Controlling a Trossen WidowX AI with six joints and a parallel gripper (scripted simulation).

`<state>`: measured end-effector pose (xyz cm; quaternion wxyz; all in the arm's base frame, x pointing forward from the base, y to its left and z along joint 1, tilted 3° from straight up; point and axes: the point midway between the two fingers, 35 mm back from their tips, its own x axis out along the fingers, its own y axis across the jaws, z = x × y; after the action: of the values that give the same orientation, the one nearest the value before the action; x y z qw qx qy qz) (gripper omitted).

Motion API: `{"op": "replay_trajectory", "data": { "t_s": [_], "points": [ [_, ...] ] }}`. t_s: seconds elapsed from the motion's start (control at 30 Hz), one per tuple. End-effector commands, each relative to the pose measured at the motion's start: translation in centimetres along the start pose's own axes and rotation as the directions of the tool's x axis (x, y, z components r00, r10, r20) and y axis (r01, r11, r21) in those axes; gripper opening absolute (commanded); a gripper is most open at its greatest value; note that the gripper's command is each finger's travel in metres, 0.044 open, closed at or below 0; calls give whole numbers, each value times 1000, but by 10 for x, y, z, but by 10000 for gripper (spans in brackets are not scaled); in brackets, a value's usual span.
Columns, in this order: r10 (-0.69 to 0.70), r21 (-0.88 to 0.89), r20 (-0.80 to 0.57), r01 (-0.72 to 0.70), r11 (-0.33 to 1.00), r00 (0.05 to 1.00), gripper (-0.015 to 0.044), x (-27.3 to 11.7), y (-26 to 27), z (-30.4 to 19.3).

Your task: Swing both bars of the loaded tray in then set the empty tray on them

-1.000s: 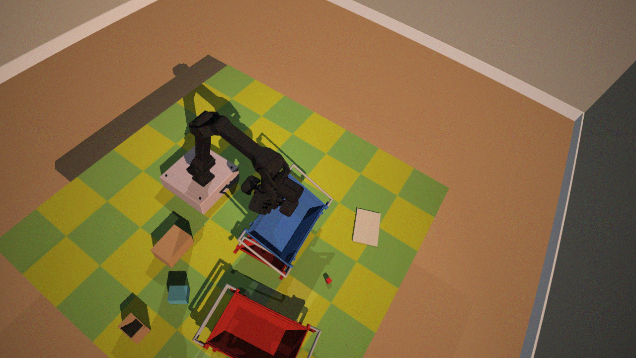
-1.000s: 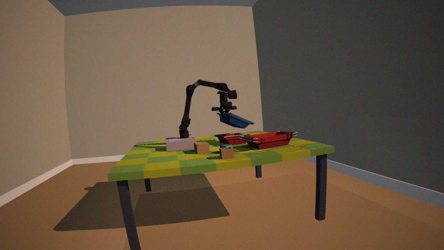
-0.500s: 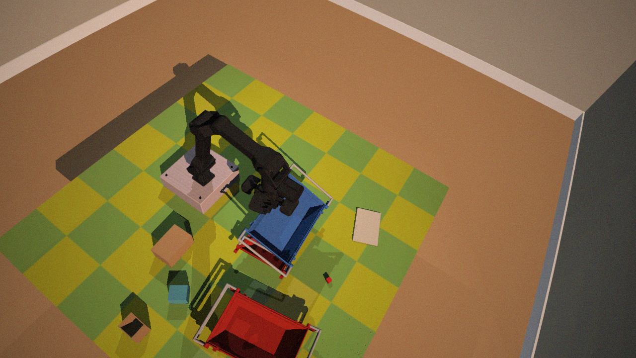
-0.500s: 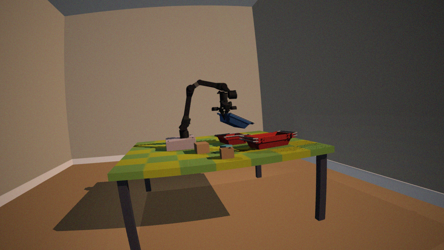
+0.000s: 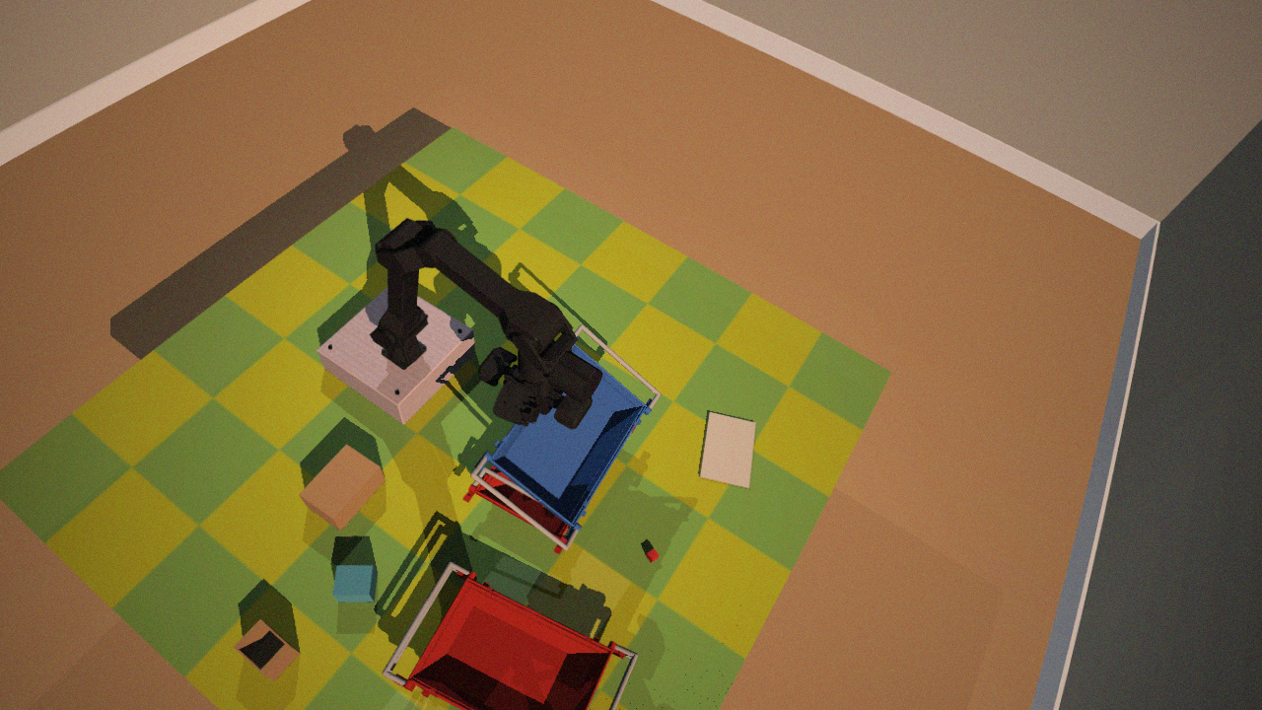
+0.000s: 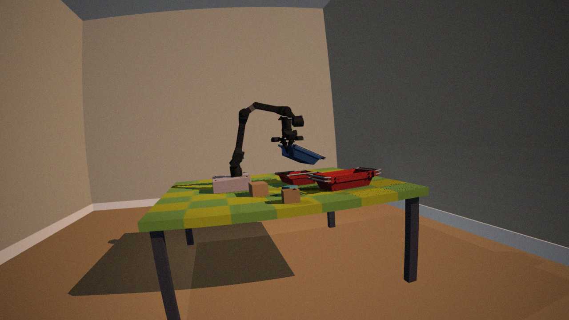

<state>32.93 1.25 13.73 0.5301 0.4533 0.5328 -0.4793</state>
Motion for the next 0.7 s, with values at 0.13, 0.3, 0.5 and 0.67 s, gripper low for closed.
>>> {"op": "replay_trajectory", "data": {
  "t_s": [0.13, 0.3, 0.5, 0.67],
  "points": [
    [11, -3, 0, -11, 1000, 1000, 0, -1, 1, 0],
    [11, -3, 0, -11, 1000, 1000, 0, 6, 2, 0],
    [11, -3, 0, -11, 1000, 1000, 0, 15, 2, 0],
    [11, -3, 0, -11, 1000, 1000, 0, 23, 2, 0]
  ]
}}
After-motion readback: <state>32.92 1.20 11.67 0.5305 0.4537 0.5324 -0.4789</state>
